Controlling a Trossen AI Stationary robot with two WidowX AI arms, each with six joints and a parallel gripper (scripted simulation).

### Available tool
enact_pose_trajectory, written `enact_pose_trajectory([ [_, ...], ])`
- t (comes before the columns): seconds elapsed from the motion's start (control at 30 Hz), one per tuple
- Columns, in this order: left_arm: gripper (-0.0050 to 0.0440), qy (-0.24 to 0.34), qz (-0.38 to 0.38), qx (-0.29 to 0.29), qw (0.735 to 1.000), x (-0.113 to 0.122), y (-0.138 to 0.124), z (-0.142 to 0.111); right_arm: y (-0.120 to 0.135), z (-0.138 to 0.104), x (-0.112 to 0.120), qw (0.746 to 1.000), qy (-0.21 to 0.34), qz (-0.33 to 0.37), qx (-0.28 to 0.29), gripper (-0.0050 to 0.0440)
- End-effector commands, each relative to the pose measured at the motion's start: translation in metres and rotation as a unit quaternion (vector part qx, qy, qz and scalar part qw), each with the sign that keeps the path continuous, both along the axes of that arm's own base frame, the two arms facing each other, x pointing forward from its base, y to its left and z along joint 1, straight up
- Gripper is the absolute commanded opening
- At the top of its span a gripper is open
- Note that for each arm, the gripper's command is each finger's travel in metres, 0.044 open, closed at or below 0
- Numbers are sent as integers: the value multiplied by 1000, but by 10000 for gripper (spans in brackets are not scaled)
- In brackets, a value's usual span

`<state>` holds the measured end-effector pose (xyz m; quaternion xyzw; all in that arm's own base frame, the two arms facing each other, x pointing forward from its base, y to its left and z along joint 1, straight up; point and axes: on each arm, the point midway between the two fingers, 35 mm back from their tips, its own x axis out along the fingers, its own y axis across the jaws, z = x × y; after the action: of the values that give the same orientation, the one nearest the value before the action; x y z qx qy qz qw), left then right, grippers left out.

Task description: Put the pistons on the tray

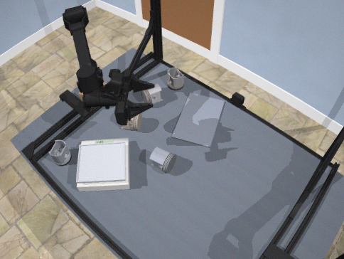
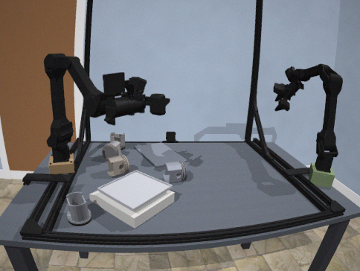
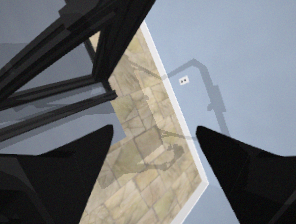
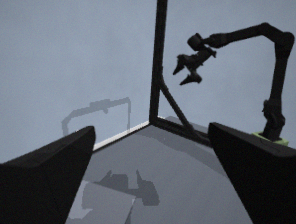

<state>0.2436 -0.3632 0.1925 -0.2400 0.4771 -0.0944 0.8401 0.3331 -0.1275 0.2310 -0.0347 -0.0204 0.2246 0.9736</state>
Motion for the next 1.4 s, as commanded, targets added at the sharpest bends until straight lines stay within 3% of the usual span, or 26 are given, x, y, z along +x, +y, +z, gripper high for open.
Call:
enact_pose_trajectory([
  [0.0,400,0,0,0,1000,0,0,0,0,0,0,1000,0,0,0,400],
  [0.53,400,0,0,0,1000,0,0,0,0,0,0,1000,0,0,0,400],
  [0.57,440,-6,-12,0,1000,-3,4,1,-3,2,-3,1000,3,-13,3,378],
  [0.87,440,-69,-114,5,991,-32,37,10,-24,-5,-33,991,30,-126,31,378],
  [1.1,440,-107,-167,8,980,-48,56,10,-28,-10,-43,980,47,-188,44,378],
  [1.37,440,-176,-244,15,954,-73,86,2,-38,-29,-73,953,76,-286,59,378],
])
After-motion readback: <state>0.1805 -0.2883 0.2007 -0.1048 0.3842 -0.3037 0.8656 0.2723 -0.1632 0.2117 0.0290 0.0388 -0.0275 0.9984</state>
